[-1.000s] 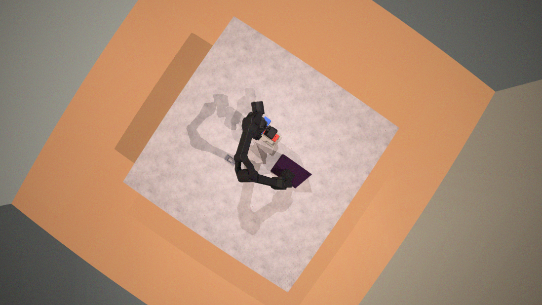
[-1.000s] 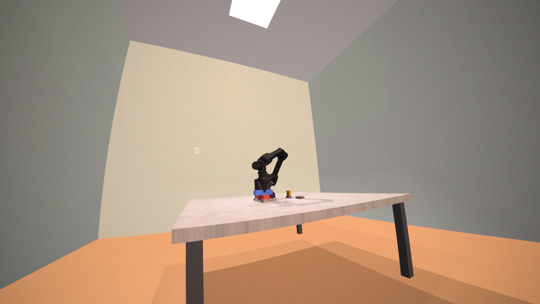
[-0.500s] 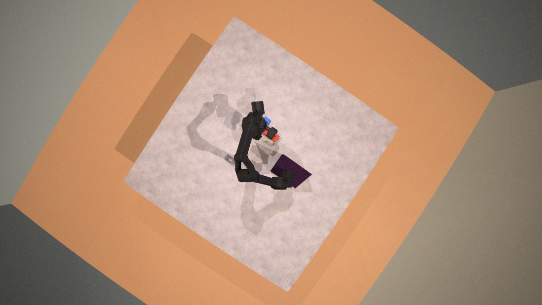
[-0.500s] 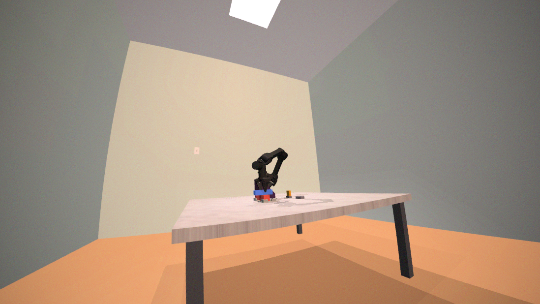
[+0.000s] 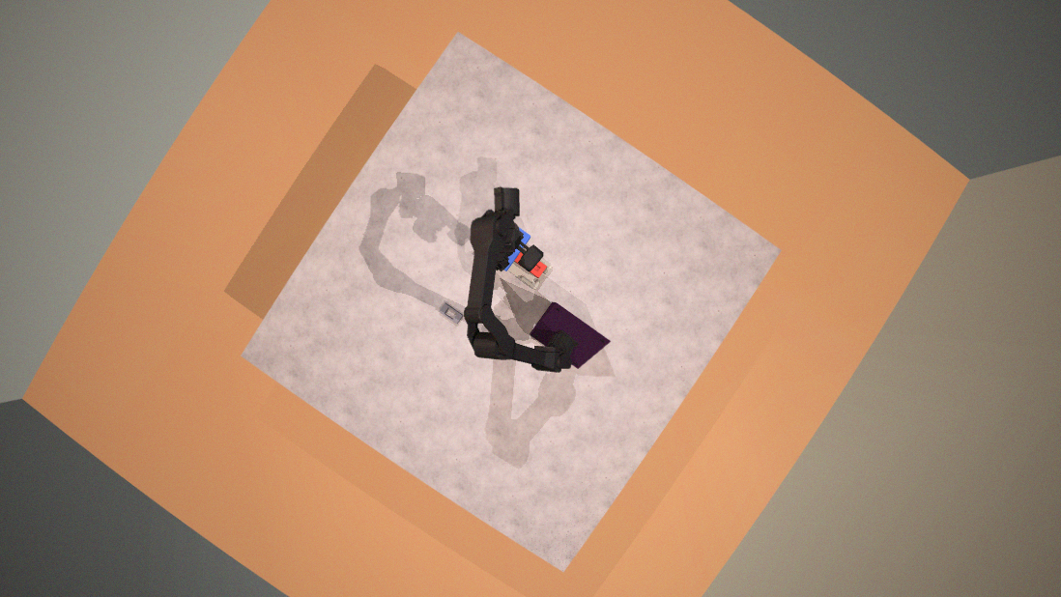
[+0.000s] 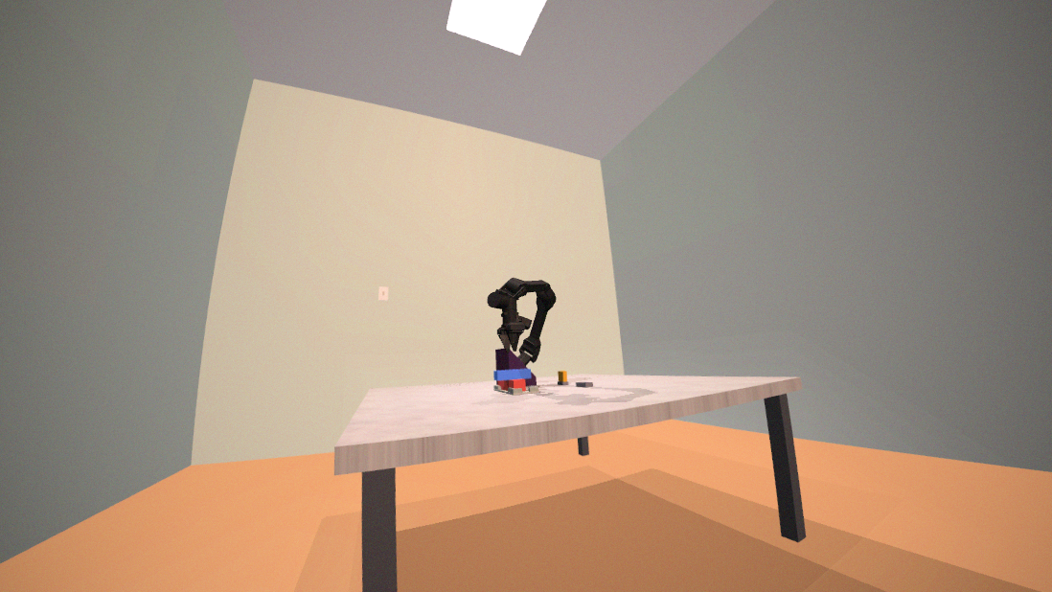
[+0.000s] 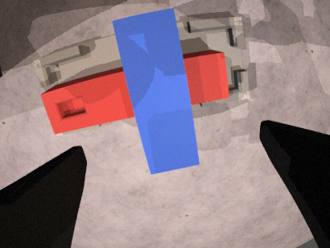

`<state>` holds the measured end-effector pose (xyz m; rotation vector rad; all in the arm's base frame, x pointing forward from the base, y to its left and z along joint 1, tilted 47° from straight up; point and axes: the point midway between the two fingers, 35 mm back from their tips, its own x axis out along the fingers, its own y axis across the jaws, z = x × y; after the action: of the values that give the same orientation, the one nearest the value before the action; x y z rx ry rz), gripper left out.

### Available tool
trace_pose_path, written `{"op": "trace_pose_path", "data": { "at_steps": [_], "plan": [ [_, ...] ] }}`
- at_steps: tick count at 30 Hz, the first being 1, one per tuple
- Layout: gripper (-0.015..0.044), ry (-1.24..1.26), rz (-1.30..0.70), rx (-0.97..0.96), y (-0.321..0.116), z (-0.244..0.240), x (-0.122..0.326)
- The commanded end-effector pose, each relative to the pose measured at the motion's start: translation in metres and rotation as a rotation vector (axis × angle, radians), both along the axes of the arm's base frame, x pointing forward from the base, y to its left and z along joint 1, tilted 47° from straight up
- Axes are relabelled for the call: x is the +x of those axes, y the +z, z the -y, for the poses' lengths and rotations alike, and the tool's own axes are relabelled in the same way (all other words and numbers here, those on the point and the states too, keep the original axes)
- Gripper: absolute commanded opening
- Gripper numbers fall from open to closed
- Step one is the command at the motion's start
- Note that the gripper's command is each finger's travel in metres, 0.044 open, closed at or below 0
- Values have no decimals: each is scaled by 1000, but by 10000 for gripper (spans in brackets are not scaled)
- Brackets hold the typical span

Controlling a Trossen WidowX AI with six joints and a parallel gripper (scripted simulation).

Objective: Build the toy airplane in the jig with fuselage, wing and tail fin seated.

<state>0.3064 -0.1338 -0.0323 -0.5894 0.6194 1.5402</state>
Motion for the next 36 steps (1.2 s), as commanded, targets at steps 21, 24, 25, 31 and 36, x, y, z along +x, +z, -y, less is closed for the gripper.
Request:
{"op": "trace_pose_path", "data": {
  "at_steps": [21,24,25,31,36],
  "plan": [
    [440,-974,-1010,-83,-2,1,1],
    [440,-974,-1010,-83,-2,1,1],
    [440,-974,-1010,-83,-2,1,1],
    [440,-974,-1010,-83,-2,1,1],
    [440,-978,-1008,-83,7,-3,1]
  ]
}}
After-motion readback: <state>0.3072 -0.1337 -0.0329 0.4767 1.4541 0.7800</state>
